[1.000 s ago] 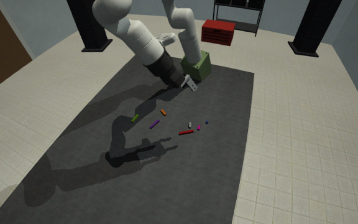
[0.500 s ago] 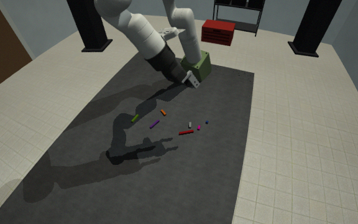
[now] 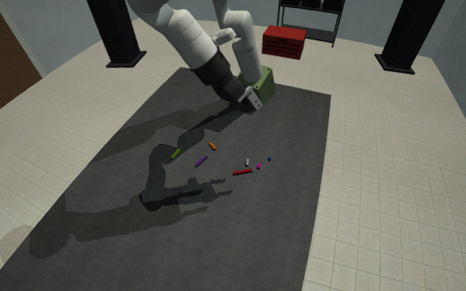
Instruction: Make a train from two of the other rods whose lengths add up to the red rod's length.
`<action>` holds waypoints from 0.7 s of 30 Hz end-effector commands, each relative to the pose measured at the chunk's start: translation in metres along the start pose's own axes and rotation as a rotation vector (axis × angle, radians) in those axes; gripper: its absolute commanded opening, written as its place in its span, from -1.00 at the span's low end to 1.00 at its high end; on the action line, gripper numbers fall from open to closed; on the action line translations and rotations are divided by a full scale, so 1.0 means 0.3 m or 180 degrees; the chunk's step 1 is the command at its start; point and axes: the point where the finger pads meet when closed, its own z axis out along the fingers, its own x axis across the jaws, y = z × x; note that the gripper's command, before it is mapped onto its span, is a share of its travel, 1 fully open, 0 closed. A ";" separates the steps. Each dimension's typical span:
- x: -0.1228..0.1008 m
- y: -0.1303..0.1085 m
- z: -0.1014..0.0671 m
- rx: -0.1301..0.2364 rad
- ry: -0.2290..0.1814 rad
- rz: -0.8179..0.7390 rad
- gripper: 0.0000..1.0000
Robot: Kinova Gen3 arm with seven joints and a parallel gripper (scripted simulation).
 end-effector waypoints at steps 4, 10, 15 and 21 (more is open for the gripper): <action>0.003 -0.001 -0.006 -0.0015 0.0009 -0.0007 1.00; 0.019 -0.026 -0.019 -0.0048 0.0068 0.0104 1.00; 0.035 -0.050 -0.029 -0.0080 0.0123 0.0214 1.00; 0.035 -0.050 -0.029 -0.0080 0.0123 0.0214 1.00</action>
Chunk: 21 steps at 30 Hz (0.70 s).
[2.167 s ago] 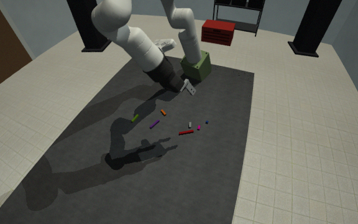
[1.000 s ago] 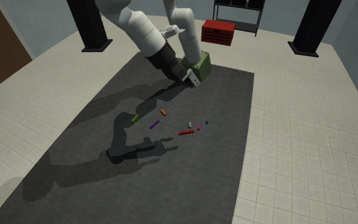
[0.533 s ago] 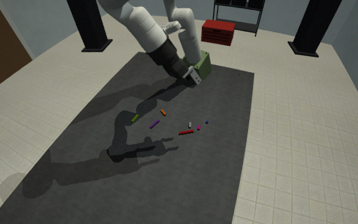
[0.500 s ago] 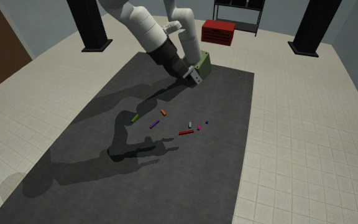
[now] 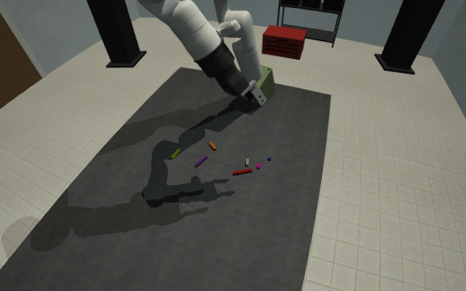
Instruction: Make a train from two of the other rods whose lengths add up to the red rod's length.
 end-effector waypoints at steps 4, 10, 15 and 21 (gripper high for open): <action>0.017 -0.025 -0.013 -0.0046 0.0059 0.0101 1.00; 0.017 -0.025 -0.013 -0.0046 0.0059 0.0101 1.00; 0.030 -0.048 -0.018 -0.0078 0.0105 0.0210 1.00; 0.042 -0.069 -0.020 -0.0111 0.0145 0.0317 1.00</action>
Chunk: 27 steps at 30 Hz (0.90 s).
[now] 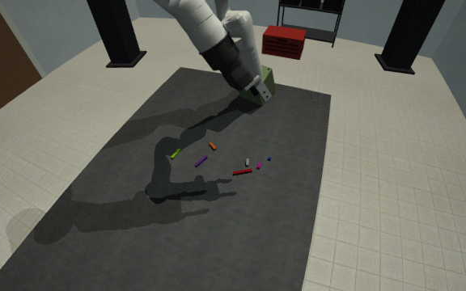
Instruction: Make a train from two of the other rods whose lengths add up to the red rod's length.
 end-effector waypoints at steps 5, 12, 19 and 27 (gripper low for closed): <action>0.008 -0.021 -0.006 -0.0030 0.0034 0.0052 1.00; 0.018 -0.042 -0.005 -0.0063 0.0070 0.0159 1.00; 0.027 -0.061 -0.002 -0.0096 0.0102 0.0266 1.00; 0.036 -0.079 0.004 -0.0130 0.0131 0.0374 1.00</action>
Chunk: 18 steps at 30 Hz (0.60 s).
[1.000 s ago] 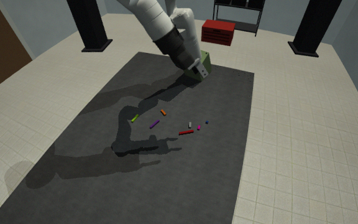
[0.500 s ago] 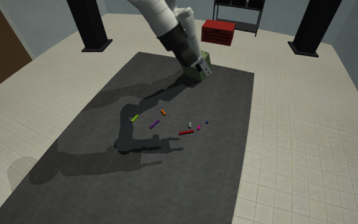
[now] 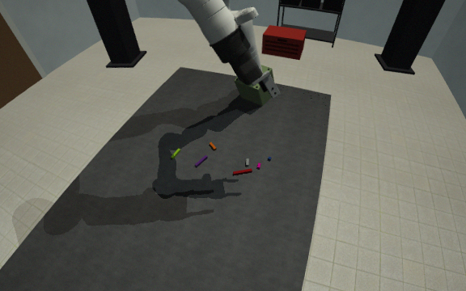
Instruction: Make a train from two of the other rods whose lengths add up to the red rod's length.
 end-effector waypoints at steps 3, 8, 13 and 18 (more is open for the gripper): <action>0.001 -0.003 -0.005 -0.0014 0.0012 -0.0008 1.00; 0.006 -0.020 0.004 -0.0048 0.0037 0.0099 1.00; 0.010 -0.035 0.014 -0.0083 0.0058 0.0207 1.00; 0.010 -0.035 0.014 -0.0083 0.0058 0.0207 1.00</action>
